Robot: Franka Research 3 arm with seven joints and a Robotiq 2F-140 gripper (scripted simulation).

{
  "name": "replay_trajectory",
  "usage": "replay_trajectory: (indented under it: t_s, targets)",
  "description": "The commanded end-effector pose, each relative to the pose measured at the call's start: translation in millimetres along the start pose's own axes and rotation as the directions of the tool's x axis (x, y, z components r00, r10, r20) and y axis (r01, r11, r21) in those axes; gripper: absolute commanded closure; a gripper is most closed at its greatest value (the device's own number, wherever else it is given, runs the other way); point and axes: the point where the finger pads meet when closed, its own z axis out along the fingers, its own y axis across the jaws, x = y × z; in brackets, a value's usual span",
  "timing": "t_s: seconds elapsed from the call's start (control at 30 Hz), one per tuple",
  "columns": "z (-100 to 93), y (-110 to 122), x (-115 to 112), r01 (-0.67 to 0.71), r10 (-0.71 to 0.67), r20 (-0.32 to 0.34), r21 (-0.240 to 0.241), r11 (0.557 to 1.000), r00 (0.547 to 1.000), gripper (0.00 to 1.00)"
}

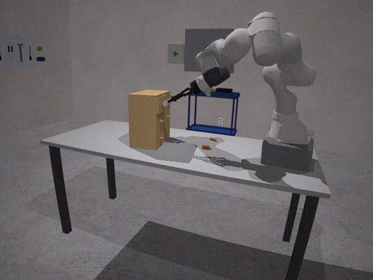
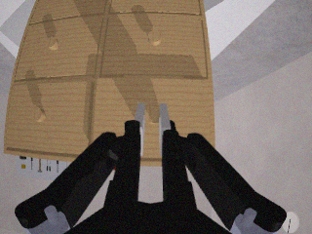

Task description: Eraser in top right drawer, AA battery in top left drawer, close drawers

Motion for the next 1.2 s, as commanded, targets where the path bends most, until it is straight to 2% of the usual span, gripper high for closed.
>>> replay_trajectory:
  t_s: [0.0,1.17]
  targets:
    - [-4.1,0.6,3.6,0.003,-0.003,-0.001,-0.003,1.0,1.0,0.92]
    - [-39.8,0.5,24.2,0.003,-0.003,-0.001,-0.003,1.0,1.0,0.92]
